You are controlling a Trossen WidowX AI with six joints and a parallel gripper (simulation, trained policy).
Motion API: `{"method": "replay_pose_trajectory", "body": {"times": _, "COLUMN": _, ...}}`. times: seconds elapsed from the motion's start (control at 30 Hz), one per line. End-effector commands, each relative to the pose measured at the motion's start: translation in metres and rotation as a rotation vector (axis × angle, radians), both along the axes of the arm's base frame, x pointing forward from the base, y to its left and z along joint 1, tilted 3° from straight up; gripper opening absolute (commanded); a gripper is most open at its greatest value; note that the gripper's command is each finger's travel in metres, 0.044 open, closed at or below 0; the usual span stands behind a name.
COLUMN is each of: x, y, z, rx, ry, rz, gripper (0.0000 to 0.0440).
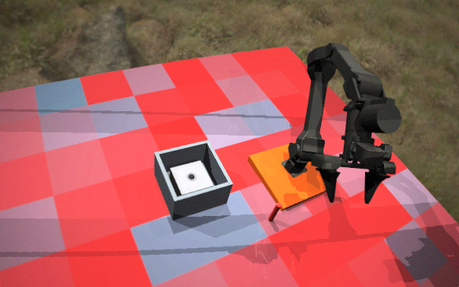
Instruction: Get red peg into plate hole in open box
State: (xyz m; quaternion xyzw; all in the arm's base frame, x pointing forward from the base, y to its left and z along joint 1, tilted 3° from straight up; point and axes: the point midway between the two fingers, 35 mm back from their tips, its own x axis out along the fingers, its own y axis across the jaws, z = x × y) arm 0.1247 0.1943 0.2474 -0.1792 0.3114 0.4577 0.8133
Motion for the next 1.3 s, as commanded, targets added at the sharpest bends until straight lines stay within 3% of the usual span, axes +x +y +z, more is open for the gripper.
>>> {"method": "replay_pose_trajectory", "body": {"times": 0.0, "x": 0.006, "y": -0.007, "z": -0.014, "rx": -0.020, "ry": 0.074, "rz": -0.097, "gripper": 0.0440}}
{"method": "replay_pose_trajectory", "body": {"times": 1.27, "x": 0.045, "y": -0.088, "z": -0.118, "rx": -0.013, "ry": 0.695, "rz": -1.267, "gripper": 0.0440}}
